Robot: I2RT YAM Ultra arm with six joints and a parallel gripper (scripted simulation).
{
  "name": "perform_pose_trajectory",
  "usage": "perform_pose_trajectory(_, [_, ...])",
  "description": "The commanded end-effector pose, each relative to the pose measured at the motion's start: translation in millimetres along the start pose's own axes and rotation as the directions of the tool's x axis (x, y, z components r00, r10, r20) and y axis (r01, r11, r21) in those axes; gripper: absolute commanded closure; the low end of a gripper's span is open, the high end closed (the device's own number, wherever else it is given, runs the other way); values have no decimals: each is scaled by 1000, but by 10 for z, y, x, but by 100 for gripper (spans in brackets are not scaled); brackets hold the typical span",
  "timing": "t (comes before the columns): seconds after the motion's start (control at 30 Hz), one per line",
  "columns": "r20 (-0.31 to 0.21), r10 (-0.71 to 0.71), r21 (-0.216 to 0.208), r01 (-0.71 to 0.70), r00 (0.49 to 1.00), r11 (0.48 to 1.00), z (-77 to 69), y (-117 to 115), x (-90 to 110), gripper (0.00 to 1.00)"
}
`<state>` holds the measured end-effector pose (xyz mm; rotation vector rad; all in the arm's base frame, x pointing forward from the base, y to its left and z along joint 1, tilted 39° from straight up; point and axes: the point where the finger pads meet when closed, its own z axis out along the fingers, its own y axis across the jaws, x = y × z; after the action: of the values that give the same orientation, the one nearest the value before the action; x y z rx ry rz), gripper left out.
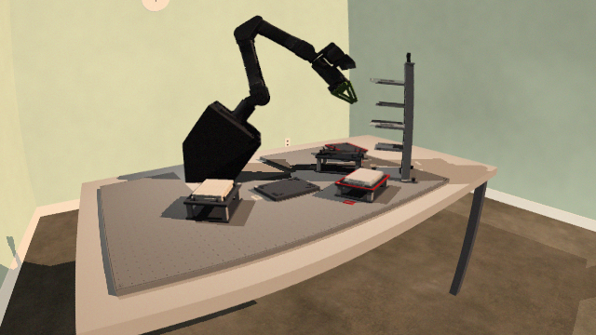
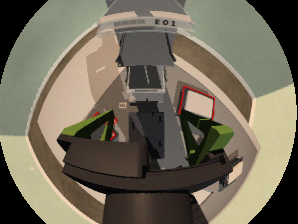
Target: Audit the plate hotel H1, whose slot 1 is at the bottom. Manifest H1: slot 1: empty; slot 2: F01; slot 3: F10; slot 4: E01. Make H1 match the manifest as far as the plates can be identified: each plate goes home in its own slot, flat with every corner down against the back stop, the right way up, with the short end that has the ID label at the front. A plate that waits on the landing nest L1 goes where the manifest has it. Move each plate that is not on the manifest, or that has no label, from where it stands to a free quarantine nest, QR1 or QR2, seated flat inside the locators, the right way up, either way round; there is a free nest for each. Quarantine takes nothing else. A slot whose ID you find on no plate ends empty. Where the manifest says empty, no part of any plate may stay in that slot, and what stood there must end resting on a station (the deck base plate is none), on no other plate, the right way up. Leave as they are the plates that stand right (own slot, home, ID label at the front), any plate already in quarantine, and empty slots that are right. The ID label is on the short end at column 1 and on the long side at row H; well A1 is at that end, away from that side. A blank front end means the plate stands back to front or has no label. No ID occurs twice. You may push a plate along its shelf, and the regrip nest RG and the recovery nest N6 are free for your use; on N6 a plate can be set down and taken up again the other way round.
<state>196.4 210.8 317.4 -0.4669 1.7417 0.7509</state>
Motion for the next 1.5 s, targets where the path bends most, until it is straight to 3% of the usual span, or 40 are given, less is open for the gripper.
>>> perform_pose_trajectory(0.0, [85, 5, -19, -3, 996, 1000, -121, 53, -293, 0])
perform_pose_trajectory(1.17, [85, 5, -19, -3, 996, 1000, -121, 53, -293, 0])
perform_pose_trajectory(1.23, [78, 5, -25, -3, 997, 1000, -144, 76, -247, 0])
perform_pose_trajectory(1.3, [17, 0, -8, 0, 1000, 1000, -101, 15, 17, 0])
perform_pose_trajectory(1.47, [17, 5, -8, -5, 1000, 1000, -156, 14, 78, 0])
